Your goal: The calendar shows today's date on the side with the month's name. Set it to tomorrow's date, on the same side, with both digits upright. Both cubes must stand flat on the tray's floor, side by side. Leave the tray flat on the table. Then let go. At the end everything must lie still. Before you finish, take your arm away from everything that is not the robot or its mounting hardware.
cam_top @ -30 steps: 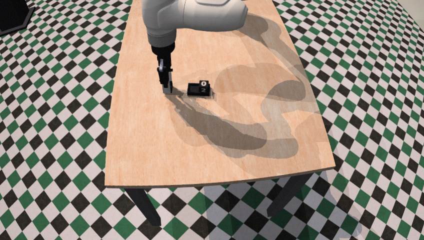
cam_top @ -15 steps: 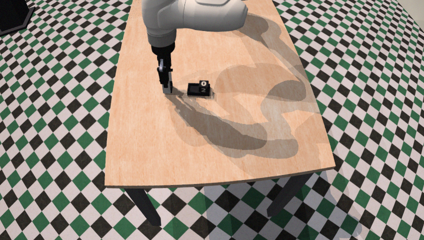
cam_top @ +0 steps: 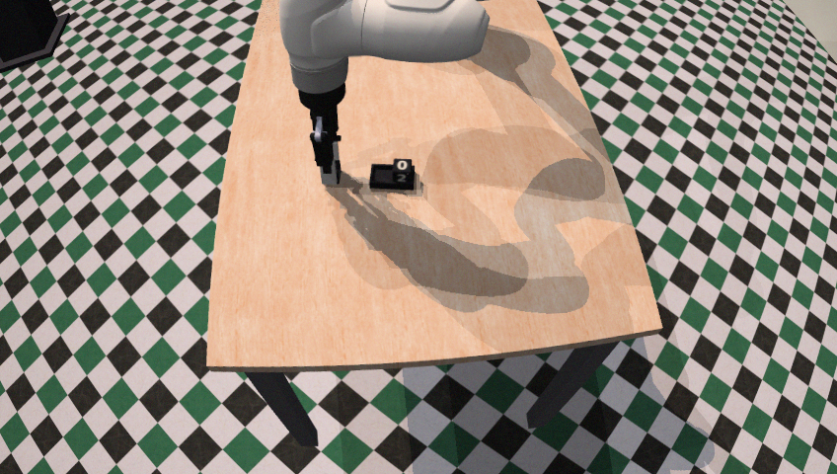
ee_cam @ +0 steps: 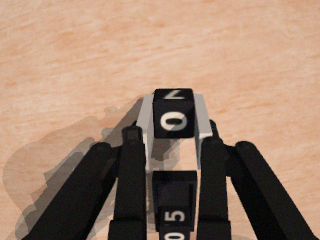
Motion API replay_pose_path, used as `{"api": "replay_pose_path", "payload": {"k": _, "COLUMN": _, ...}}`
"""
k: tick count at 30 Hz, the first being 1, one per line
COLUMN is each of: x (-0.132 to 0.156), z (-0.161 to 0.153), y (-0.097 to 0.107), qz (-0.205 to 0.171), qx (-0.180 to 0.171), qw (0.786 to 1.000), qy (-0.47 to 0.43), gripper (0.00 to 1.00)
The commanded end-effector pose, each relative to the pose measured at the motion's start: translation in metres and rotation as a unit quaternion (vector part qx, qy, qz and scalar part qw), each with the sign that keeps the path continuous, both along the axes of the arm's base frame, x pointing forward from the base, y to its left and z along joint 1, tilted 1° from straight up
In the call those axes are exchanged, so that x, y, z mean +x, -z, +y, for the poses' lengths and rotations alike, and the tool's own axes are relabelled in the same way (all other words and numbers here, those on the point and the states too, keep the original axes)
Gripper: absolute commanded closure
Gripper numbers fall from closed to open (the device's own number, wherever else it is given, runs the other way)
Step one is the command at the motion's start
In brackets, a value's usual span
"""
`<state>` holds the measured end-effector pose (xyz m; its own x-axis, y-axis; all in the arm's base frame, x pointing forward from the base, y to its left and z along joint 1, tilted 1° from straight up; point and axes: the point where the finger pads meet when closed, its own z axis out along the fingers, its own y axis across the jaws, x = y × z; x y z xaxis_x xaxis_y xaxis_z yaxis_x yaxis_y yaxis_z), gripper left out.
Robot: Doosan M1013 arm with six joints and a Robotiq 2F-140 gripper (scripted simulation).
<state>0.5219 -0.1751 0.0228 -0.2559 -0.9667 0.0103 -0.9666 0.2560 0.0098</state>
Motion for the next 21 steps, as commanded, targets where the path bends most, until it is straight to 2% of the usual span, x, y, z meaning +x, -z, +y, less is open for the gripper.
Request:
{"api": "replay_pose_path", "payload": {"k": 1, "x": 0.0, "z": 0.0, "y": -0.0001, "qz": 0.0, "qx": 0.0, "qw": 1.0, "qy": 0.0, "gripper": 0.78}}
{"api": "replay_pose_path", "payload": {"k": 9, "x": 0.0, "z": 0.0, "y": -0.0001, "qz": 0.0, "qx": 0.0, "qw": 1.0, "qy": 0.0, "gripper": 0.71}}
{"api": "replay_pose_path", "payload": {"k": 21, "x": 0.0, "z": 0.0, "y": -0.0003, "qz": 0.0, "qx": 0.0, "qw": 1.0, "qy": 0.0, "gripper": 0.71}}
